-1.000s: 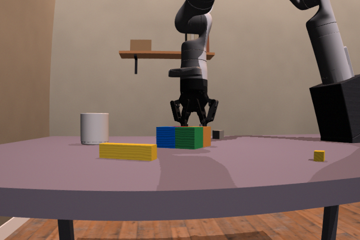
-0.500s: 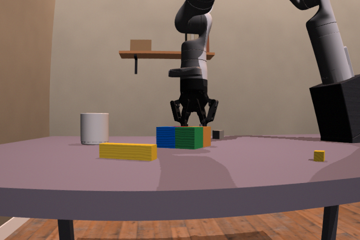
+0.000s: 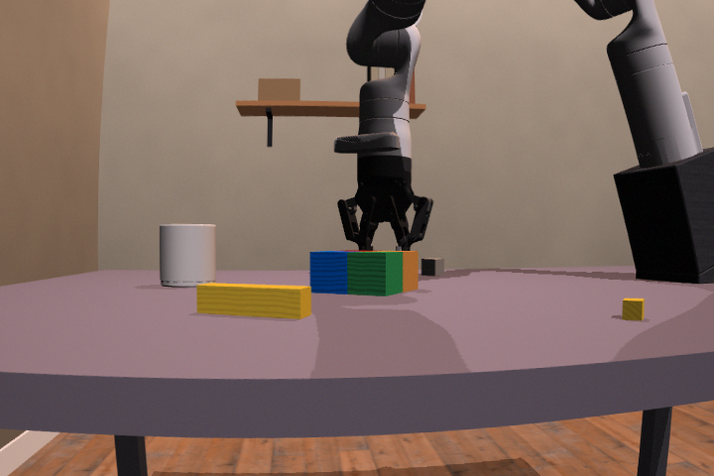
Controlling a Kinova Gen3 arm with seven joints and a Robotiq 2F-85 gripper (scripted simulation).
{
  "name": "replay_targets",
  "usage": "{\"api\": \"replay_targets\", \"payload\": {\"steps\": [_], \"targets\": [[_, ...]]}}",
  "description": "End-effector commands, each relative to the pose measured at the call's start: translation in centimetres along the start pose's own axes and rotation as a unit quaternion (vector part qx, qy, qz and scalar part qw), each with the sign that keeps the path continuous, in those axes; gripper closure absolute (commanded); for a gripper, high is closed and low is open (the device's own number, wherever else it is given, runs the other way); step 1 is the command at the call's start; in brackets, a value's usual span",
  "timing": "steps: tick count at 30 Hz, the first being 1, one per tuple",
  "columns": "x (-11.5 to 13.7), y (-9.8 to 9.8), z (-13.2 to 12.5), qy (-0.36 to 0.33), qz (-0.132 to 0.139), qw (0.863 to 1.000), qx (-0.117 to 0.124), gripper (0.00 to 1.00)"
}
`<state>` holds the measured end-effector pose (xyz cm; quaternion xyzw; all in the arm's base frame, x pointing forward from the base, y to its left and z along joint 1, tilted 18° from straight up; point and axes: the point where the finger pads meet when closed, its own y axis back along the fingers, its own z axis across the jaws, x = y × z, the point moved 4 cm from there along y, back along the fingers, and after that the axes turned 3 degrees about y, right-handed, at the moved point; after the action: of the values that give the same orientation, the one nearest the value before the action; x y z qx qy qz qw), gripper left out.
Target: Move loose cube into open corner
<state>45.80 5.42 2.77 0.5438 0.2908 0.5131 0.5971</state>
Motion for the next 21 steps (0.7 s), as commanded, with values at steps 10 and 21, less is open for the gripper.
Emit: {"api": "replay_targets", "payload": {"steps": [10,21], "targets": [[-0.04,0.01,0.07,-0.001,-0.005,1.0,0.0,0.46],[0.13,0.01,0.08,0.0,-0.005,1.0,0.0,0.46]]}}
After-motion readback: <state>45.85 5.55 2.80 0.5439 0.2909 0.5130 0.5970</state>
